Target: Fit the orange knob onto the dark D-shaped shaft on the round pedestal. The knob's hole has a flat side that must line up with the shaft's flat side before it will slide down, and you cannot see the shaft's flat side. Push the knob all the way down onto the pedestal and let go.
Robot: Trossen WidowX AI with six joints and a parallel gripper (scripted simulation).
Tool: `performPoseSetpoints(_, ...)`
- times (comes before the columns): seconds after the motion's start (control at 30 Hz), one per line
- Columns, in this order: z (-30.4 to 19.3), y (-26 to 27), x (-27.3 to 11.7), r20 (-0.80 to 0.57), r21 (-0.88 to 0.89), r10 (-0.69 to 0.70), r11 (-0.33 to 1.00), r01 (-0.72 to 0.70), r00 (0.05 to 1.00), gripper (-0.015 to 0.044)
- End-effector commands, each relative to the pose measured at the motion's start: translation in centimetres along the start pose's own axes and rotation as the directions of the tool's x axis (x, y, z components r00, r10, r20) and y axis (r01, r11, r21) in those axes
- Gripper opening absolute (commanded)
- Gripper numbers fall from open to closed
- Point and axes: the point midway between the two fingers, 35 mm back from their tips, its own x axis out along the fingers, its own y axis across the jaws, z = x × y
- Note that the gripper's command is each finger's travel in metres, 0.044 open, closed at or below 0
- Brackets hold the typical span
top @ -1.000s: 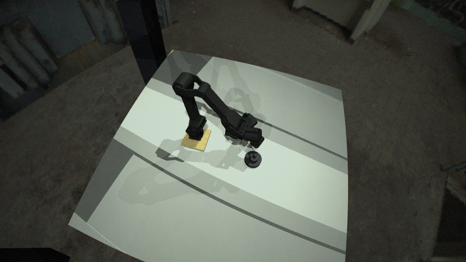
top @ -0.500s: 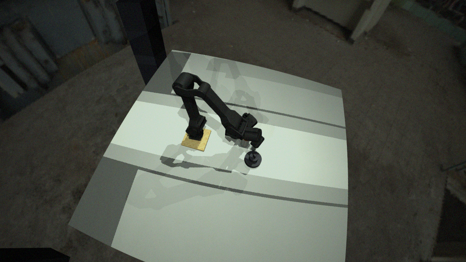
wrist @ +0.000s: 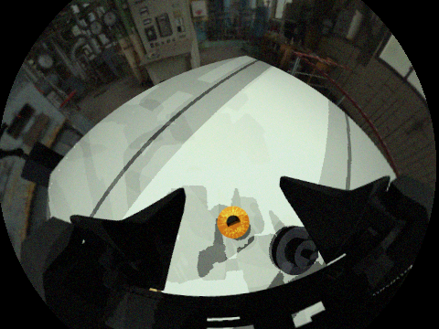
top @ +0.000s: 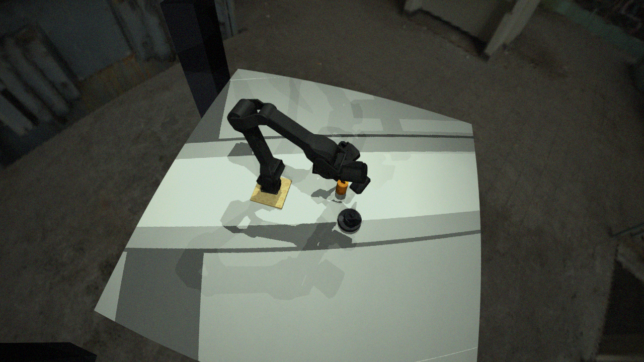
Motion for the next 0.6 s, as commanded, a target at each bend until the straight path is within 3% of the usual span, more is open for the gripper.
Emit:
performPoseSetpoints(0.0, 0.2, 0.0, -0.1, -0.099, 0.018, 0.011, 1.000, -0.010, 0.995, 0.0440)
performPoseSetpoints(0.13, 0.3, 0.1, -0.6, -0.392, 0.045, 0.032, 0.999, -0.016, 0.919, 0.0440)
performPoseSetpoints(0.27, 0.8, 0.2, -2.0, -0.641, 0.005, 0.002, 1.000, 0.002, 0.768, 0.0440)
performPoseSetpoints(0.57, 1.0, 0.2, -2.4, -0.677, -0.009, -0.010, 1.000, 0.006, 0.736, 0.0440)
